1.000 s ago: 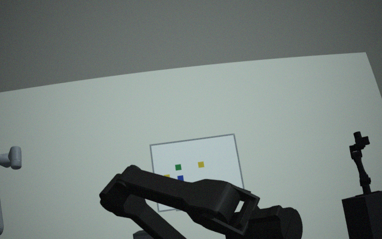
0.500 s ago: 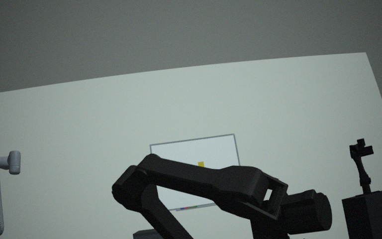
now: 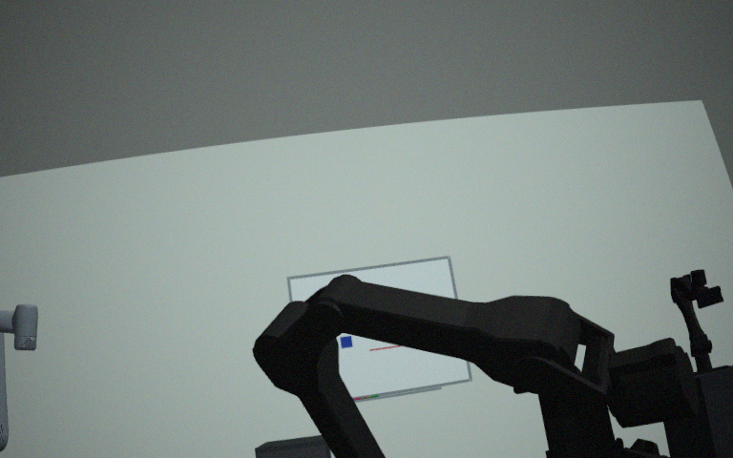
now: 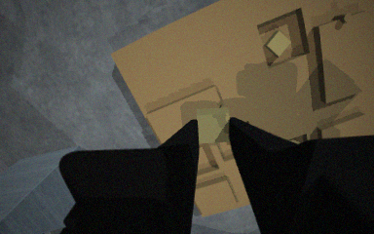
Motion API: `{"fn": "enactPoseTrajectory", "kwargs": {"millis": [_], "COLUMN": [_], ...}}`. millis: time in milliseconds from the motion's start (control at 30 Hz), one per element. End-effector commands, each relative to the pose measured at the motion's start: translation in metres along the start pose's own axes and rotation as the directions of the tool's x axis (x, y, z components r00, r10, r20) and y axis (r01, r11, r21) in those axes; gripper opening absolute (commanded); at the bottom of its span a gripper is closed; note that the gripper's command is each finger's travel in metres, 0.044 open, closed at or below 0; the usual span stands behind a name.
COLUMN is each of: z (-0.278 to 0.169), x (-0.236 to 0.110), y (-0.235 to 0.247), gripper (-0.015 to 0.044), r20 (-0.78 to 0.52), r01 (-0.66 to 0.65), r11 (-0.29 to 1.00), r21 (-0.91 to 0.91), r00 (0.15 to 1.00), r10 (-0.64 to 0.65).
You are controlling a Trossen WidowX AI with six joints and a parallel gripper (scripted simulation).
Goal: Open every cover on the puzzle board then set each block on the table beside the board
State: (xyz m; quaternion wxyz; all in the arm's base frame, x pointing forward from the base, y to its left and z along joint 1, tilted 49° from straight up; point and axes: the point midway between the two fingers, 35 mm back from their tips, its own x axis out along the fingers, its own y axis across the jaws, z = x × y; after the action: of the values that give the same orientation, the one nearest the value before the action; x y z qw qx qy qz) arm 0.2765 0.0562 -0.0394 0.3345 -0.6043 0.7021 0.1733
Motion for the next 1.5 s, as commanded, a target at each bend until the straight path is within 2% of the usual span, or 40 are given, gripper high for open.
{"fn": "enactPoseTrajectory", "kwargs": {"millis": [0, 1133, 1467], "z": [0.018, 0.142, 0.148], "x": [-0.001, 0.013, 0.022], "y": [0.001, 0.044, 0.046], "gripper": [0.0080, 0.0080, 0.0080], "r20": [0.004, -0.002, -0.003], "r01": [-0.005, -0.004, -0.004], "r11": [1.000, 1.000, 1.000], "r21": [0.004, 0.011, 0.011], "r00": [1.000, 1.000, 1.000], "r10": [0.005, 0.004, 0.004]}}
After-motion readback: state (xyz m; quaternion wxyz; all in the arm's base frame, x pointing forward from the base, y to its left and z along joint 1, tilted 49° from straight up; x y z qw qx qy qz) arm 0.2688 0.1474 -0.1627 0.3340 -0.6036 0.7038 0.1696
